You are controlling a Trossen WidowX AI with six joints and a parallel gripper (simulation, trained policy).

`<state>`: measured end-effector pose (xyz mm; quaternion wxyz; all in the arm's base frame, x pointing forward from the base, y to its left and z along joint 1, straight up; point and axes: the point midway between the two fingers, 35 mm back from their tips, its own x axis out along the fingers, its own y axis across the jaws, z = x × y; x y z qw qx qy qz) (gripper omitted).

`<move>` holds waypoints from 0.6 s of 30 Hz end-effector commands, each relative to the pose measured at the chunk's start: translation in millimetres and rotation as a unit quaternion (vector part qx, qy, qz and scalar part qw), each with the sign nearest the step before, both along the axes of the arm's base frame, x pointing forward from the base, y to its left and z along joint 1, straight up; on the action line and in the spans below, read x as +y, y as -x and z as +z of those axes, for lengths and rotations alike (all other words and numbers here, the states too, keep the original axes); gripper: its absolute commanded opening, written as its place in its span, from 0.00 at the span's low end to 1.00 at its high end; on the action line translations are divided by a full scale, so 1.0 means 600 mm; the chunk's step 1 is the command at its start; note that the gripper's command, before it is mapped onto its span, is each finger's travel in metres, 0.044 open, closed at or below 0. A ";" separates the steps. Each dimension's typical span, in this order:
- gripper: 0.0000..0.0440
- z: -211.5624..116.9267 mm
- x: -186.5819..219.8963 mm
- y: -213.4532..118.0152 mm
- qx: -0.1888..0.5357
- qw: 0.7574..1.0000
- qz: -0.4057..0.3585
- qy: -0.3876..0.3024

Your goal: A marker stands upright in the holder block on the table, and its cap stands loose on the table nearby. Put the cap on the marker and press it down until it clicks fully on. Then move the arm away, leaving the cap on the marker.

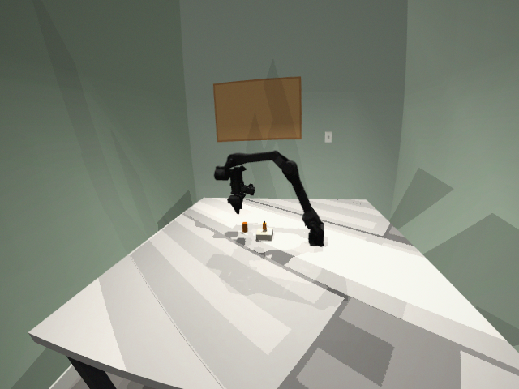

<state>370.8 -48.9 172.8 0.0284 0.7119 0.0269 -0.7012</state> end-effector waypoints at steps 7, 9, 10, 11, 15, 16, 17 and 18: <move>0.74 -0.034 -0.030 -0.003 0.019 1.000 -0.014 0.001; 0.73 -0.041 -0.035 -0.003 0.024 1.000 -0.017 0.000; 0.73 -0.045 -0.037 -0.003 0.026 1.000 -0.018 0.000; 0.73 -0.048 -0.039 -0.003 0.028 0.999 -0.019 -0.001; 0.72 -0.064 -0.047 -0.002 0.037 0.999 -0.023 -0.005; 0.72 -0.068 -0.048 -0.002 0.039 0.999 -0.024 -0.006; 0.72 -0.072 -0.050 -0.002 0.041 0.999 -0.025 -0.007; 0.72 -0.077 -0.051 -0.002 0.043 0.999 -0.026 -0.008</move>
